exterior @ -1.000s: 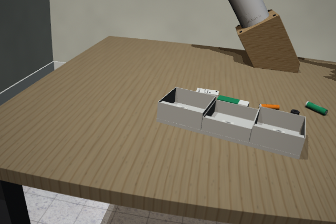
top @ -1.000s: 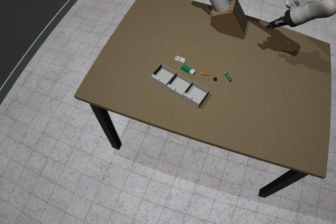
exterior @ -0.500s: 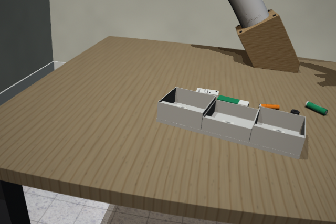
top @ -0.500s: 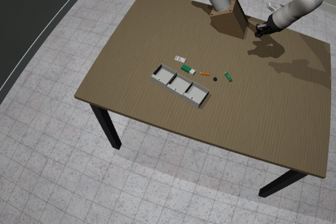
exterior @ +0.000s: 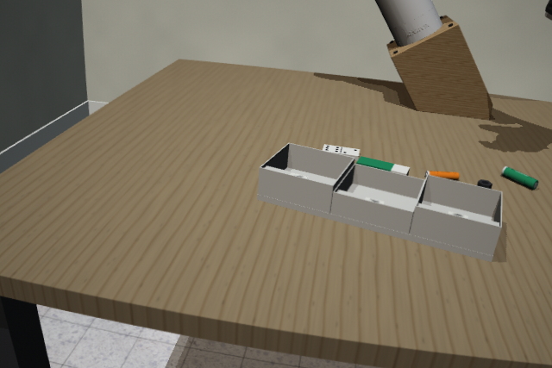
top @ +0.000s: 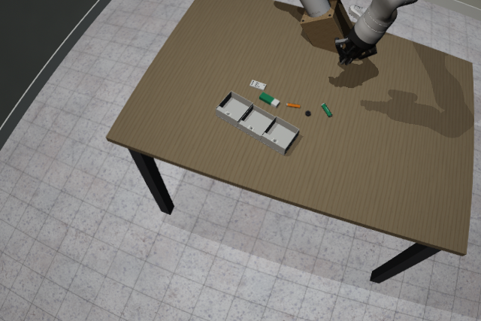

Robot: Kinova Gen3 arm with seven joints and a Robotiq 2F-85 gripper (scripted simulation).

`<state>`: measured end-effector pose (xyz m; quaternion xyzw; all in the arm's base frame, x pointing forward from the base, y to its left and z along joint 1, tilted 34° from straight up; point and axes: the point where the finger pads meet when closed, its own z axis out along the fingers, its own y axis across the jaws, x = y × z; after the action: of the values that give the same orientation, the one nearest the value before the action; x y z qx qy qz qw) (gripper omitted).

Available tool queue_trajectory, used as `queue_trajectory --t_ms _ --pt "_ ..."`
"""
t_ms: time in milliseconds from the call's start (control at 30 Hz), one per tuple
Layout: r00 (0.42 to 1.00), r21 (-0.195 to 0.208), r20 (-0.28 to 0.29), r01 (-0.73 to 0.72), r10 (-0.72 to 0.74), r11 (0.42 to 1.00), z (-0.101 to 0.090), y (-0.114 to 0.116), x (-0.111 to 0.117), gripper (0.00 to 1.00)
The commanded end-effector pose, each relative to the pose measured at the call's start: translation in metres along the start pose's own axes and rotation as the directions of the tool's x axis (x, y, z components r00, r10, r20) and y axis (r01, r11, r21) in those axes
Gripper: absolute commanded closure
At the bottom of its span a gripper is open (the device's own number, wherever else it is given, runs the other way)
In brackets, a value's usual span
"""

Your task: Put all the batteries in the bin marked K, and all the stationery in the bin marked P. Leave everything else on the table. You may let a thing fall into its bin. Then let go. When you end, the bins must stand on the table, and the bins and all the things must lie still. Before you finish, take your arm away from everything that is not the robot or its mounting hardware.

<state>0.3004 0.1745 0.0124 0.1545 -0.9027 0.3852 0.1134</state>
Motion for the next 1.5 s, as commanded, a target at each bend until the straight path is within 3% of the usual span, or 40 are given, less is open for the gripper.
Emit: queue_trajectory --t_ms 0,33,100,200,267,367,433,500,600,667,733,1167,1333,1467 --pt "1.000 -0.026 0.004 -0.021 0.022 0.999 -0.004 -0.017 -0.001 0.91" --pt "1.000 -0.026 0.004 -0.021 0.022 0.999 -0.004 -0.017 -0.001 0.91" --pt "0.994 -0.071 0.041 -0.100 0.103 0.992 0.000 -0.033 -0.005 0.91" --pt "0.994 -0.072 0.042 -0.102 0.105 0.992 0.004 -0.050 -0.009 0.91" --pt "0.980 -0.122 0.072 -0.178 0.187 0.977 0.008 -0.066 -0.012 0.91" --pt "0.980 -0.122 0.072 -0.178 0.187 0.976 0.013 -0.081 -0.014 0.91" --pt "0.959 -0.175 0.096 -0.249 0.268 0.953 0.018 -0.097 -0.014 0.91" --pt "0.959 -0.175 0.096 -0.249 0.268 0.953 0.022 -0.110 -0.014 0.91" --pt "0.959 -0.175 0.096 -0.249 0.268 0.953 0.022 -0.110 -0.014 0.91" --pt "0.931 -0.230 0.114 -0.314 0.346 0.921 0.028 -0.126 -0.012 0.91" --pt "0.931 -0.230 0.114 -0.314 0.346 0.921 0.033 -0.137 -0.011 0.91" --pt "0.931 -0.230 0.114 -0.314 0.346 0.921 0.033 -0.137 -0.011 0.91" --pt "0.980 -0.195 0.167 -0.074 0.108 0.978 0.062 -0.165 -0.019 0.91" --pt "0.975 -0.158 0.203 0.122 -0.089 0.980 0.086 -0.188 -0.025 0.91"
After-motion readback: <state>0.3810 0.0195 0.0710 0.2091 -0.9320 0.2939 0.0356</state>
